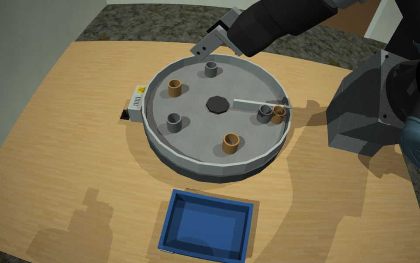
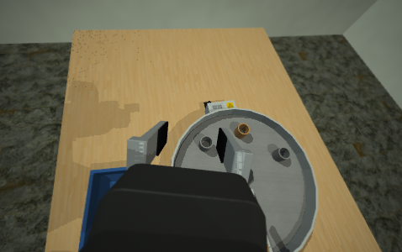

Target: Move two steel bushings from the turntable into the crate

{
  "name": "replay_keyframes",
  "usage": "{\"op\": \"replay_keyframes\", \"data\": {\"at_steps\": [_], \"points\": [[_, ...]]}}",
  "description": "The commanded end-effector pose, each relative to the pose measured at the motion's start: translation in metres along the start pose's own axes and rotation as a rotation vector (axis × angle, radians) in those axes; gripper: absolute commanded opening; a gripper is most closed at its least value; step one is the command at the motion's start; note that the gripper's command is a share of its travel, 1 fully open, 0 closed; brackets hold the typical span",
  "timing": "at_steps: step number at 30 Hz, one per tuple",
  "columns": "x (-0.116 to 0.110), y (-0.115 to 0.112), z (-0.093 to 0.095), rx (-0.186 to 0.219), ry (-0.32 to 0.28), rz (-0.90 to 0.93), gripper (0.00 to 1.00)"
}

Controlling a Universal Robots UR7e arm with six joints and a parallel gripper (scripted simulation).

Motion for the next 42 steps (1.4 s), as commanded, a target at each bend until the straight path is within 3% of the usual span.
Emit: {"op": "replay_keyframes", "data": {"at_steps": [1,10,14,26,31,42], "points": [[0.007,0.004,-0.002,0.029,-0.133,-0.009,1.00],[0.009,0.003,-0.007,0.029,-0.141,-0.011,1.00],[0.017,0.007,-0.013,0.062,-0.315,-0.019,1.00],[0.017,0.007,-0.013,0.062,-0.315,-0.019,1.00],[0.025,0.010,-0.018,0.099,-0.511,-0.028,1.00],[0.025,0.010,-0.018,0.099,-0.511,-0.028,1.00]]}}
Point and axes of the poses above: the point where the finger pads meet when closed, its own z axis out along the fingers, its own y axis across the jaws, x = y × z, the point moved 7 cm from there along -z, back along the fingers, and after that the axes turned 6 degrees about -z, right-handed, at the moved point
